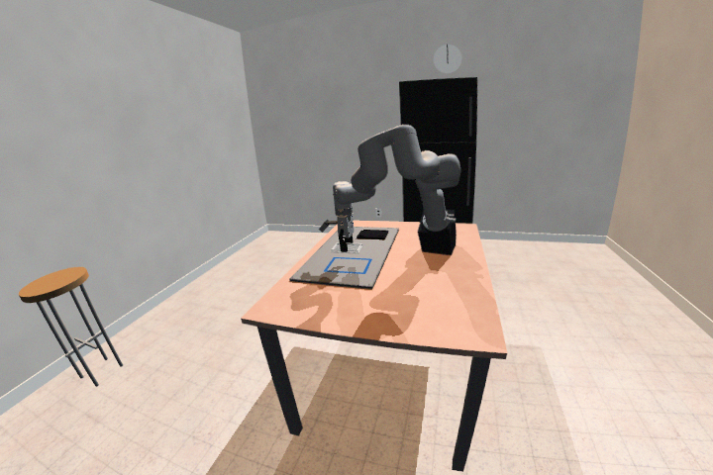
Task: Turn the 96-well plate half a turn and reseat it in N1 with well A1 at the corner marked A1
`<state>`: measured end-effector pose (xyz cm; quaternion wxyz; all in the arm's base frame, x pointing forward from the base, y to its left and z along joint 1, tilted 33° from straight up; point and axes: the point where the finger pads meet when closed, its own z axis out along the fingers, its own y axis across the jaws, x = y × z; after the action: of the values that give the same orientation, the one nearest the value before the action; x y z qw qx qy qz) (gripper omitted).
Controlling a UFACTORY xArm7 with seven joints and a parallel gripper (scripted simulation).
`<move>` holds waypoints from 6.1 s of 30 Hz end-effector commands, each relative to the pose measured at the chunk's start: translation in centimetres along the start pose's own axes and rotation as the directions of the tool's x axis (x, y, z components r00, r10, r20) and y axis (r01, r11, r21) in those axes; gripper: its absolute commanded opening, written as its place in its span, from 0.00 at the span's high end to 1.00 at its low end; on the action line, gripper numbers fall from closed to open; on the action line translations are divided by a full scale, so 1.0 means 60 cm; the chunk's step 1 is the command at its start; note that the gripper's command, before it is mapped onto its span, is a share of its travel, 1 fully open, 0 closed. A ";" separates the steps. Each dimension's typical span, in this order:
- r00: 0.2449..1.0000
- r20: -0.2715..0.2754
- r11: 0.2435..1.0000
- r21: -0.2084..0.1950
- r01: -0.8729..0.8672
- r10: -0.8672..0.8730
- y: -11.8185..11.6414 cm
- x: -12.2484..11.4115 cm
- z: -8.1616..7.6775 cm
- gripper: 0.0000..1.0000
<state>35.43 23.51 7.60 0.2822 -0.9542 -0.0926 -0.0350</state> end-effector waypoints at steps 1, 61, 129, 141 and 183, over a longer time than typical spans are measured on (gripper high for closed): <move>1.000 -0.003 1.000 0.000 -0.001 0.001 0.000 0.002 -0.002 1.00; -0.194 0.002 -0.194 -0.004 0.981 -0.981 0.294 -0.027 -0.012 1.00; -1.000 0.003 -1.000 0.003 0.028 -0.028 0.626 -0.060 -0.023 1.00; -1.000 0.003 -1.000 0.003 0.028 -0.028 0.649 -0.062 -0.024 1.00; -1.000 0.003 -1.000 0.003 0.028 -0.028 0.648 -0.062 0.001 1.00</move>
<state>39.31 -9.24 -13.11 -0.0312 0.0795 -0.9554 -0.2829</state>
